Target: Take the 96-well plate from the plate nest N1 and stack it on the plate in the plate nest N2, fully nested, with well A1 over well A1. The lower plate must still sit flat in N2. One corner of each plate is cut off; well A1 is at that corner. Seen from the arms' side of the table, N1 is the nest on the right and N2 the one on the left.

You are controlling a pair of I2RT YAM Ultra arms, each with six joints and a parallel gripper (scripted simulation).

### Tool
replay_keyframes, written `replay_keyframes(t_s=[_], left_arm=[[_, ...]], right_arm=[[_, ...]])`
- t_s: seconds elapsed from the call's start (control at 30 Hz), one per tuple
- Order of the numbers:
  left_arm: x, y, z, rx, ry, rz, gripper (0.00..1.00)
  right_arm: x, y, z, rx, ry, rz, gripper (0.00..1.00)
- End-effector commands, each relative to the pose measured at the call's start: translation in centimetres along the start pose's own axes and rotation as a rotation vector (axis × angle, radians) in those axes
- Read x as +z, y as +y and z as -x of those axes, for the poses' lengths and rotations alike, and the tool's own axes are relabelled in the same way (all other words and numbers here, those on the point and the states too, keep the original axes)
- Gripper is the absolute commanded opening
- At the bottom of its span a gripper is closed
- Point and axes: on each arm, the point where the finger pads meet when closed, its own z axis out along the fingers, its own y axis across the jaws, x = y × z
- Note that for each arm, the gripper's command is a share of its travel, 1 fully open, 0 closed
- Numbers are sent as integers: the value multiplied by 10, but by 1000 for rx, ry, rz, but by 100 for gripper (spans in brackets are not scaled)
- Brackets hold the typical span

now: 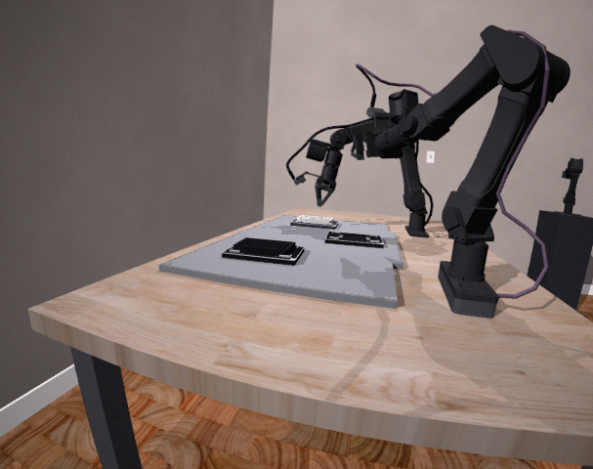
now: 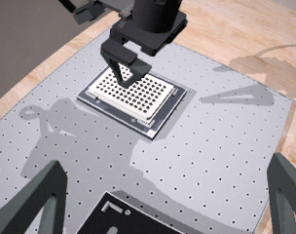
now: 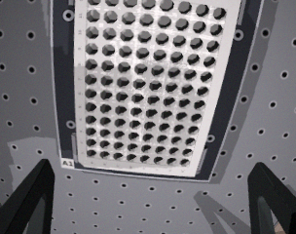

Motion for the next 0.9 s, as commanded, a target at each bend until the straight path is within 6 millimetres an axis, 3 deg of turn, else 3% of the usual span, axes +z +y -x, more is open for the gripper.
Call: replay_keyframes(t_s=[0.0,0.47,0.87], left_arm=[[-5,-1,13,11,-41,-8,100],[-5,-1,13,11,-41,-8,100],[-5,-1,13,11,-41,-8,100]], right_arm=[[-9,2,-5,40,132,-18,100],[0,5,20,78,196,-33,100],[-3,5,22,73,185,-30,100]])
